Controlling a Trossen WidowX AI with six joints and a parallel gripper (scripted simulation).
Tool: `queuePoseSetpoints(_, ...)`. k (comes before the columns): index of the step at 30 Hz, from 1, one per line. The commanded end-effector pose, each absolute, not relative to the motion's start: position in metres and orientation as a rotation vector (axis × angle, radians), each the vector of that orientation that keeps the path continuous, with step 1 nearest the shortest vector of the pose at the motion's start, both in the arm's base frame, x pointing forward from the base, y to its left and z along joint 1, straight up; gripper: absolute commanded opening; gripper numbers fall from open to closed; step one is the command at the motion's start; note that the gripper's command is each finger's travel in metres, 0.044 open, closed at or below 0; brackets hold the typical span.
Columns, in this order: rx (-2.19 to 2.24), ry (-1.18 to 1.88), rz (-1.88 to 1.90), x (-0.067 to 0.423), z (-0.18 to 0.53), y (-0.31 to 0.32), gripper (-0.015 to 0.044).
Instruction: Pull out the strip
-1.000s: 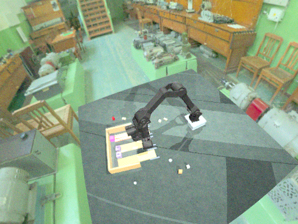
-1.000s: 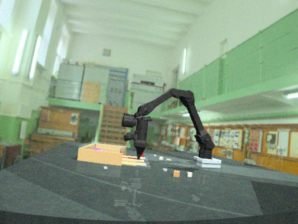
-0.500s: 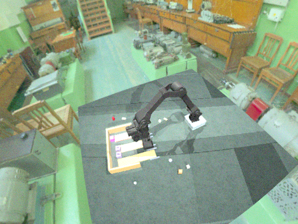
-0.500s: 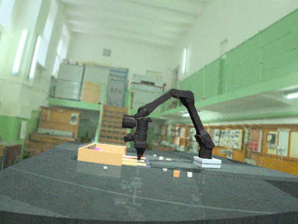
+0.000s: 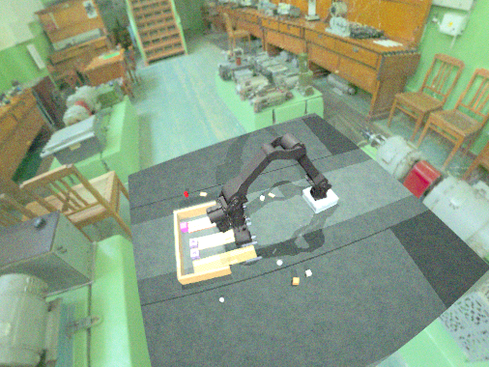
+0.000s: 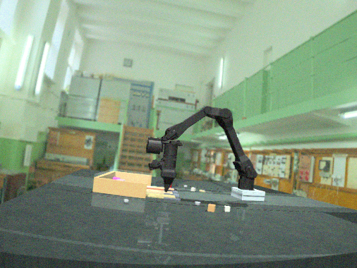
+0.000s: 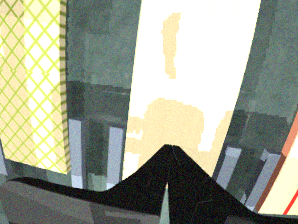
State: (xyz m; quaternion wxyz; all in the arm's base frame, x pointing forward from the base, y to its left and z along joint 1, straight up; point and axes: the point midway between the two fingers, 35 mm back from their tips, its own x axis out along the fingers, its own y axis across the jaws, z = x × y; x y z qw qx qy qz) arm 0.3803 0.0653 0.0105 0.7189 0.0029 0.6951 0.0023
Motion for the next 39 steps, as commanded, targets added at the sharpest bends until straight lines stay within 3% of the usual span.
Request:
queuePoseSetpoints(1, 0.006, 1.536, -0.001, 0.3803, 0.0094, 0.0646, 0.0000)
queuePoseSetpoints(39, 0.006, 1.537, -0.001, 0.3724, 0.0060, 0.0651, 0.0000)
